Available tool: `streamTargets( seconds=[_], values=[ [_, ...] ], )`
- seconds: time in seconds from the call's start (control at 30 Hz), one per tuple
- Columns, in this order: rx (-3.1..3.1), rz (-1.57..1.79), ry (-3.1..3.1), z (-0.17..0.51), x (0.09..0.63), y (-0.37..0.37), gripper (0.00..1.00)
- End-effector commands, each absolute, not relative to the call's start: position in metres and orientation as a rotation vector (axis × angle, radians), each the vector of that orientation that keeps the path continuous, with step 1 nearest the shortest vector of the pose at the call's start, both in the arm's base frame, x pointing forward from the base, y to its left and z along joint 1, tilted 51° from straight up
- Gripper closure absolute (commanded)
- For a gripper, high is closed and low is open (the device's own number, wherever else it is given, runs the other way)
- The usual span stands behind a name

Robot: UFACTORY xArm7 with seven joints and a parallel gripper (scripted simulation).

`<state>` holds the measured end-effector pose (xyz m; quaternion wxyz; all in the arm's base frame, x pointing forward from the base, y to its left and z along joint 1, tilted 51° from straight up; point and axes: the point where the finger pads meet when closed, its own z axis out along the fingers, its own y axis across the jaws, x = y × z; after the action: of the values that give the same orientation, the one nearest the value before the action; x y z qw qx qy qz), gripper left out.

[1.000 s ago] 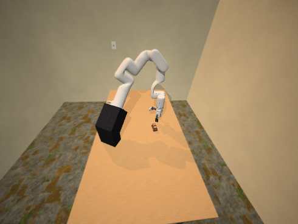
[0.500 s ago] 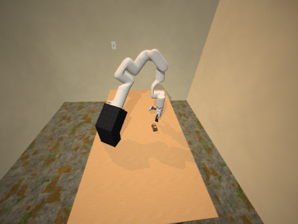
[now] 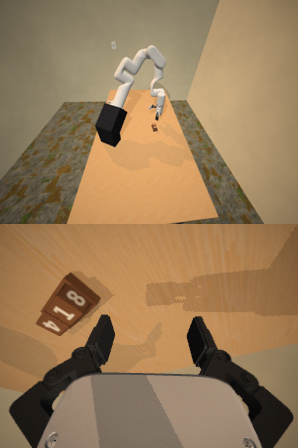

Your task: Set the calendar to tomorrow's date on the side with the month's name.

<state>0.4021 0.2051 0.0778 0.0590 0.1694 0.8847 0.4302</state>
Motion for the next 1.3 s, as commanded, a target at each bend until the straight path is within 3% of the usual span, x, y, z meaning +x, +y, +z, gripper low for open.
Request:
streamTargets(
  seconds=[0.0,1.27],
  values=[
    [0.598,1.318,2.683,0.079,0.403,0.203,0.0],
    [1.433,1.412,2.607,0.053,0.435,0.171,0.0]
  ],
)
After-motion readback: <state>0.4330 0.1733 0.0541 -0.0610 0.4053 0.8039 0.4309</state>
